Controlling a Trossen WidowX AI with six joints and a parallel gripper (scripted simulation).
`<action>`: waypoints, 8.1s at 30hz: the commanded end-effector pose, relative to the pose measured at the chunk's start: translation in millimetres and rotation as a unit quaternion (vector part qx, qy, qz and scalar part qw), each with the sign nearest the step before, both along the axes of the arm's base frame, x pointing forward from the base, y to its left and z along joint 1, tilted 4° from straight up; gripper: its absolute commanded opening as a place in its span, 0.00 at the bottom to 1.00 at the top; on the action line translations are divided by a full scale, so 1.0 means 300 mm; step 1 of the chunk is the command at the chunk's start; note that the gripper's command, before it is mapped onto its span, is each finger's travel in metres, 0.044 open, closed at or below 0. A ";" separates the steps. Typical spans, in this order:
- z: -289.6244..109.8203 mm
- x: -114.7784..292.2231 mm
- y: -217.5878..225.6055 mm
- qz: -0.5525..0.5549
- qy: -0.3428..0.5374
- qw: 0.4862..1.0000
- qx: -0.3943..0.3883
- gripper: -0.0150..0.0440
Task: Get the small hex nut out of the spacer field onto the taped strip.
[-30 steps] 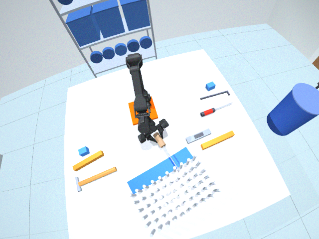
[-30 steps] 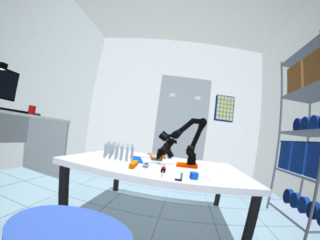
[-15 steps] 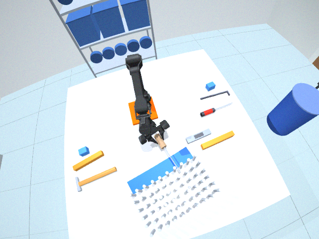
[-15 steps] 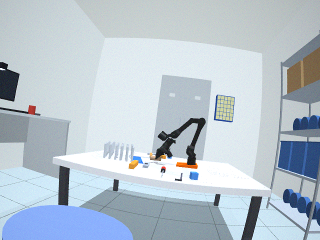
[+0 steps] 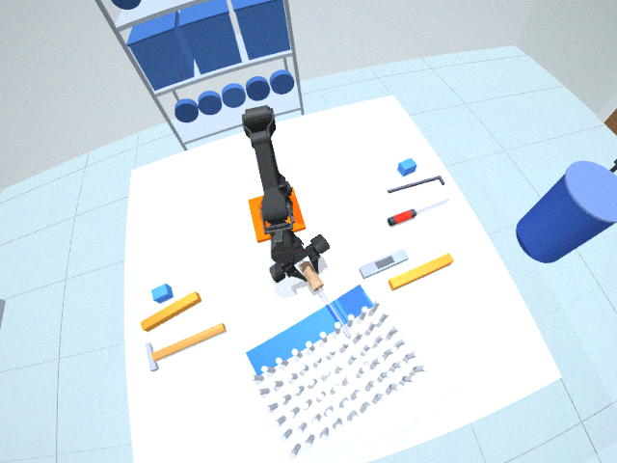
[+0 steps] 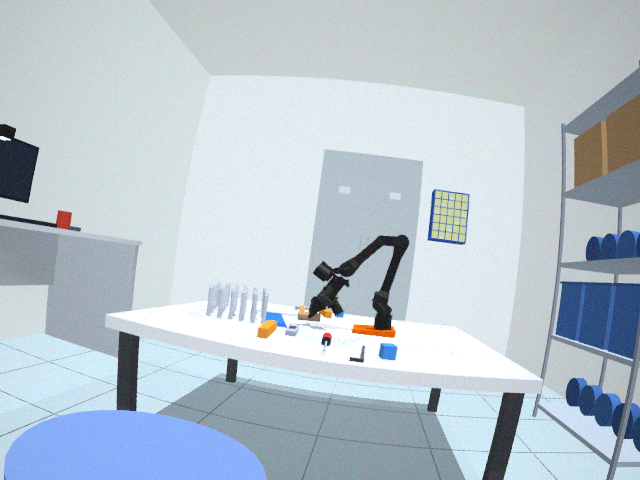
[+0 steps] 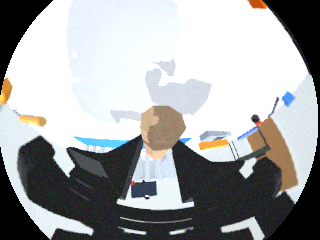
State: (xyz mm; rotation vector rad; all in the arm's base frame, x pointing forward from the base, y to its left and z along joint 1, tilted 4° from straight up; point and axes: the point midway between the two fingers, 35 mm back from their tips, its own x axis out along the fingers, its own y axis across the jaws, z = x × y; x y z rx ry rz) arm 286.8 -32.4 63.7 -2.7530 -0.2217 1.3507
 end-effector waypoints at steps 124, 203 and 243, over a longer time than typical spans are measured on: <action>0.040 0.291 0.028 -0.003 -0.010 1.000 -0.001 0.25; -0.042 0.211 0.020 -0.001 -0.008 1.000 -0.002 0.25; -0.051 0.124 0.012 -0.001 -0.006 1.000 -0.002 0.25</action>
